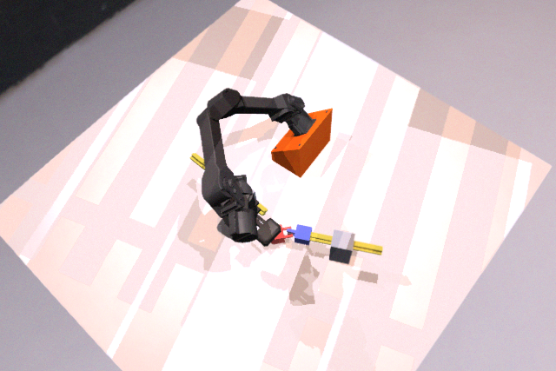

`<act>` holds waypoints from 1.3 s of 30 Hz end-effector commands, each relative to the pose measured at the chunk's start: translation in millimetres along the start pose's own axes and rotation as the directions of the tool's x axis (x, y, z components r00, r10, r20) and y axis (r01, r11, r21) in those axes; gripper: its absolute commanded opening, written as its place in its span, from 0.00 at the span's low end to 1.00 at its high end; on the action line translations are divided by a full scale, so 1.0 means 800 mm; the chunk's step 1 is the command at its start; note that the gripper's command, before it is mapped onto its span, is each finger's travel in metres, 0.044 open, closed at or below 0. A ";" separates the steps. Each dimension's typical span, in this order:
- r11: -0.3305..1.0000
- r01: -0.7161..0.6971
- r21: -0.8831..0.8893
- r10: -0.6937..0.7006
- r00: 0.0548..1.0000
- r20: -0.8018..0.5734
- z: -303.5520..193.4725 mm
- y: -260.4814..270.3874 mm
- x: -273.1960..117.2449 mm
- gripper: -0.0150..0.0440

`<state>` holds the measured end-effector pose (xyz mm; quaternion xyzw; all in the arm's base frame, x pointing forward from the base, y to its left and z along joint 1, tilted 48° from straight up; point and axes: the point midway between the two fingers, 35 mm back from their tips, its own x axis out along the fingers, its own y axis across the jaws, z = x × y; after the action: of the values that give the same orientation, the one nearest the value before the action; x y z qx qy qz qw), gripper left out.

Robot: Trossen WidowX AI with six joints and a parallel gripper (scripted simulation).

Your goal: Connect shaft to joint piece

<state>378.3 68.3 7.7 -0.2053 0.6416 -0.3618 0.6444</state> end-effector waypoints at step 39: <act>0.784 0.003 0.621 0.021 0.999 -0.032 0.008 -0.002 0.109 1.00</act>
<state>379.3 13.5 -41.3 0.0304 0.4992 -0.5516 0.6675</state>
